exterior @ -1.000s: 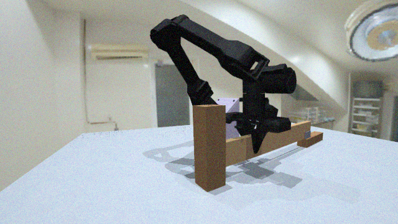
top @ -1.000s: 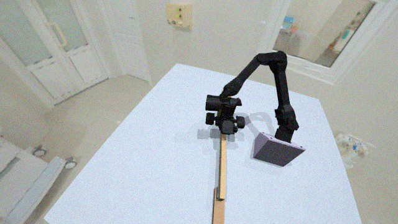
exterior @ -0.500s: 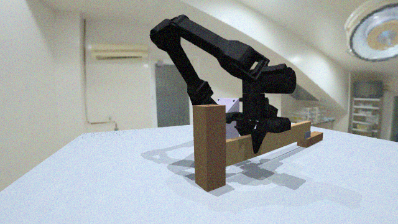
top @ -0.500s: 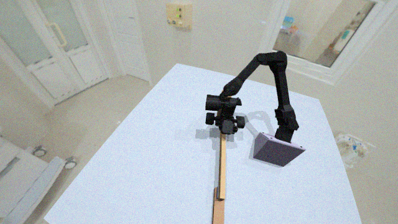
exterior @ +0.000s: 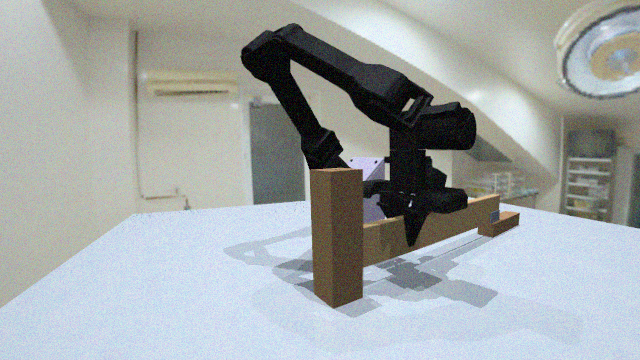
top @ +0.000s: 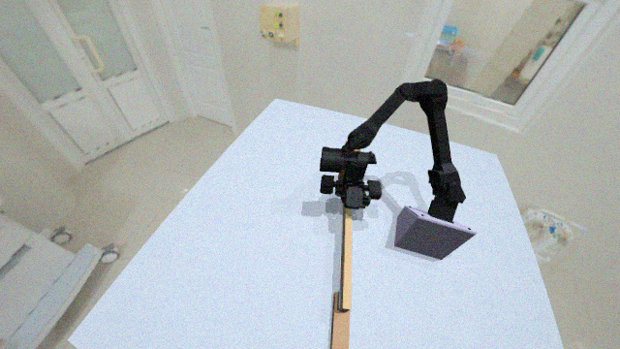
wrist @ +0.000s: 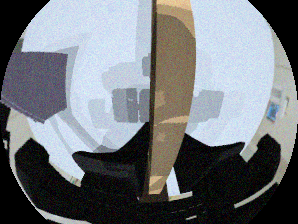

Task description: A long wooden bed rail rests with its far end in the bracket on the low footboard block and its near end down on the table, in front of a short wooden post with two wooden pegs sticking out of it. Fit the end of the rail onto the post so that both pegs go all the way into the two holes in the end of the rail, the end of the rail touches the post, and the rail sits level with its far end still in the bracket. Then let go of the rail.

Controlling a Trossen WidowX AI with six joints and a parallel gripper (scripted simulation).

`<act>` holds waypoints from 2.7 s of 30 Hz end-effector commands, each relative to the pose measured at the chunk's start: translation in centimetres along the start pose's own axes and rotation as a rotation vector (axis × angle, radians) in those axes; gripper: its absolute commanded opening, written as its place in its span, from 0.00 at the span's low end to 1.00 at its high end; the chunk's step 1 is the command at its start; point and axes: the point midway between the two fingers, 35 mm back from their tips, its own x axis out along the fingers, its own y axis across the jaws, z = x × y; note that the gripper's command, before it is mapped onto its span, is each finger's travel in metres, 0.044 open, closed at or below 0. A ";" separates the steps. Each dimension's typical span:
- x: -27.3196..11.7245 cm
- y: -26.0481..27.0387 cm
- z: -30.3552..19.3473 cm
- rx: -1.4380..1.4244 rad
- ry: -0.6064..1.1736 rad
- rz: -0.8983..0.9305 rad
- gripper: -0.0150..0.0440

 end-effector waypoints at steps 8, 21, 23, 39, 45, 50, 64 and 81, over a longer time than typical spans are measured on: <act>-0.1 -0.2 0.3 0.000 0.006 -0.007 0.25; 0.0 -0.1 0.4 0.000 0.006 -0.007 0.25; 0.0 -0.1 0.4 0.000 0.006 -0.007 0.25; -0.1 -0.1 0.2 0.000 0.006 -0.007 0.25; -0.1 -0.1 0.0 0.000 0.006 -0.007 0.25; -0.1 0.0 -0.2 0.000 0.006 -0.007 0.25; 0.0 0.0 -0.1 0.000 0.006 -0.007 0.25; 0.2 0.1 0.4 0.000 0.006 -0.007 0.25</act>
